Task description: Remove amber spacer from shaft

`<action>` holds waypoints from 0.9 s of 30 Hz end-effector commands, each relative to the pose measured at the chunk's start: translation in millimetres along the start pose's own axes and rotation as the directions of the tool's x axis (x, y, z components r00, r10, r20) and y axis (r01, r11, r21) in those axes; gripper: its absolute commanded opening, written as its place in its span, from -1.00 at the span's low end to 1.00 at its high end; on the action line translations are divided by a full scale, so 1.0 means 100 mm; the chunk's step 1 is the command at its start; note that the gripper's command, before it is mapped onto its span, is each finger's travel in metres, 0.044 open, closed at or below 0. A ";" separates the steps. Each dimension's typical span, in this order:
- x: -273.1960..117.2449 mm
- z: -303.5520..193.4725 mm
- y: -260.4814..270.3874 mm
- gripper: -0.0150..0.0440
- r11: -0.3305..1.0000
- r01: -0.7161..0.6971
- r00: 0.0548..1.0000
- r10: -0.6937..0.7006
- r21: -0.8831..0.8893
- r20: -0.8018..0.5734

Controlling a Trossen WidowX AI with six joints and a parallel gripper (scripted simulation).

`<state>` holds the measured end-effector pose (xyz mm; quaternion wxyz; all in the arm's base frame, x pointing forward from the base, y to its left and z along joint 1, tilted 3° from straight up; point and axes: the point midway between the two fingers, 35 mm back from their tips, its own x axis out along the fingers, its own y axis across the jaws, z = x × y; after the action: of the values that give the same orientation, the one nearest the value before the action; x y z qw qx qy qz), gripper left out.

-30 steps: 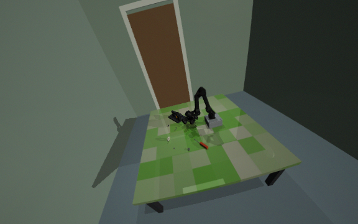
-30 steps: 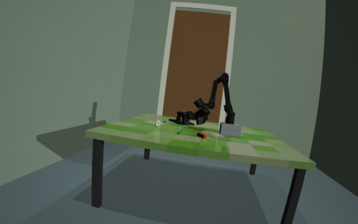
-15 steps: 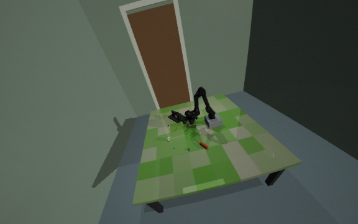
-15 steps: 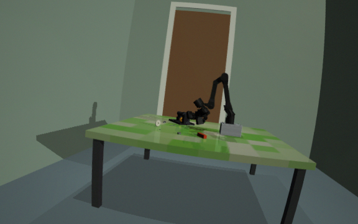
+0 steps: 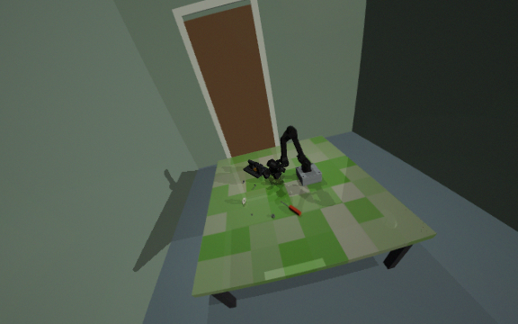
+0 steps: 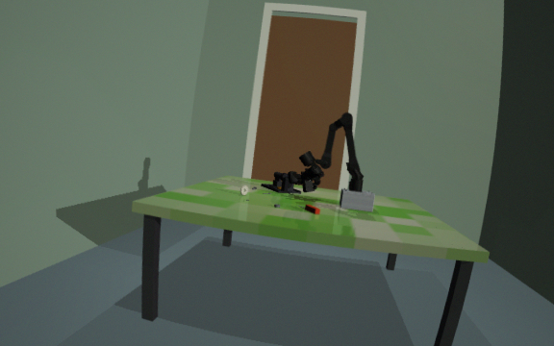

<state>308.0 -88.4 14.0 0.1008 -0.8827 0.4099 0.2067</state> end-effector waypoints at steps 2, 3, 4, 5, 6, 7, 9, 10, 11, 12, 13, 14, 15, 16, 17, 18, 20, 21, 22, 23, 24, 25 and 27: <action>0.03 -0.01 0.01 -0.49 1.000 -0.004 1.000 0.004 -0.004 -0.002; 0.03 -0.02 0.01 -0.49 1.000 -0.004 1.000 0.004 -0.004 -0.002; 0.03 -0.02 0.01 -0.49 1.000 -0.004 1.000 0.004 -0.004 -0.002; 0.04 -0.02 0.01 -0.49 1.000 -0.004 1.000 0.004 -0.004 -0.002; 0.04 -0.02 0.01 -0.49 1.000 -0.004 1.000 0.004 -0.004 -0.002; 0.04 -0.02 0.01 -0.49 1.000 -0.004 1.000 0.004 -0.004 -0.002; 0.05 -0.03 0.01 -0.49 1.000 -0.004 1.000 0.004 -0.004 -0.002; 0.05 -0.03 0.01 -0.49 1.000 -0.004 1.000 0.004 -0.004 -0.002; 0.06 -0.03 0.01 -0.49 1.000 -0.004 1.000 0.004 -0.004 -0.002; 0.06 -0.03 0.01 -0.49 1.000 -0.004 1.000 0.004 -0.004 -0.002; 0.06 -0.04 0.01 -0.49 1.000 -0.004 1.000 0.004 -0.004 -0.002; 0.07 -0.04 0.01 -0.49 1.000 -0.004 1.000 0.004 -0.004 -0.002; 0.07 -0.04 0.01 -0.49 1.000 -0.004 1.000 0.004 -0.004 -0.002; 0.07 -0.04 0.01 -0.49 1.000 -0.004 1.000 0.004 -0.004 -0.002; 0.08 -0.04 0.01 -0.49 1.000 -0.004 1.000 0.004 -0.004 -0.002; 0.08 -0.05 0.01 -0.49 1.000 -0.004 1.000 0.004 -0.004 -0.002; 0.09 -0.05 0.01 -0.49 1.000 -0.004 1.000 0.004 -0.004 -0.002; 0.09 -0.05 0.01 -0.49 1.000 -0.004 1.000 0.004 -0.004 -0.002; 0.09 -0.05 0.01 -0.49 1.000 -0.004 1.000 0.004 -0.004 -0.002; 0.10 -0.06 0.01 -0.49 1.000 -0.004 1.000 0.004 -0.004 -0.002; 0.10 -0.06 0.01 -0.49 1.000 -0.004 1.000 0.004 -0.004 -0.002; 0.10 -0.06 0.01 -0.49 1.000 -0.004 1.000 0.004 -0.004 -0.003; 0.11 -0.06 0.01 -0.49 1.000 -0.004 1.000 0.004 -0.004 -0.003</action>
<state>315.0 -96.7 15.0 0.1007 -0.8828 0.4101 0.2055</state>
